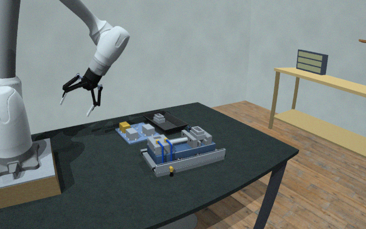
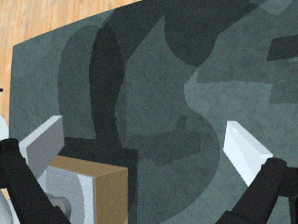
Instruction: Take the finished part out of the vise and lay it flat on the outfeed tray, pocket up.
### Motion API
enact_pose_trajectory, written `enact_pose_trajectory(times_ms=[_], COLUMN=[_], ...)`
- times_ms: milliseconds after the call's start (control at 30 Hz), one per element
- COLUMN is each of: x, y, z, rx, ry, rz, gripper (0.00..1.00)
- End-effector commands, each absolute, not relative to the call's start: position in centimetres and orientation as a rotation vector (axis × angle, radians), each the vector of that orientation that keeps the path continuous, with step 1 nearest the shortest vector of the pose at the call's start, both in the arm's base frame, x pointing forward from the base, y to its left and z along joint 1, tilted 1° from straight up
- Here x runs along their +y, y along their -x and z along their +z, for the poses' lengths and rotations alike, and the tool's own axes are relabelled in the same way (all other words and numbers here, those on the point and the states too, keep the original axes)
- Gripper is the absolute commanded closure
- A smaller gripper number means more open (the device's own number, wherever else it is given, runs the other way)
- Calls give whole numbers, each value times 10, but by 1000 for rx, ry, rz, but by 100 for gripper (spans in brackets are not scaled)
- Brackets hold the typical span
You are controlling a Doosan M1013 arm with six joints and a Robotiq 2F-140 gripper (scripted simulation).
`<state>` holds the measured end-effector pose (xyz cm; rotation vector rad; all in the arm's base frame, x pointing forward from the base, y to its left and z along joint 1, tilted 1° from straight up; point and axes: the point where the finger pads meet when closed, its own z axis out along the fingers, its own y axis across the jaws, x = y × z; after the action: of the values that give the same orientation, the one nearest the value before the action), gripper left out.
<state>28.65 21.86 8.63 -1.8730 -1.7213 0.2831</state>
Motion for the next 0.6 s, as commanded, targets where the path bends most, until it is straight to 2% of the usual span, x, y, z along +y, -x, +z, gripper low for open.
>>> enact_pose_trajectory(times_ms=[0, 567], x=[219, 218], y=[-287, -288], z=[86, 86], rx=[-1721, -1723], ry=[1873, 1874], rz=[283, 282], gripper=[0, 0])
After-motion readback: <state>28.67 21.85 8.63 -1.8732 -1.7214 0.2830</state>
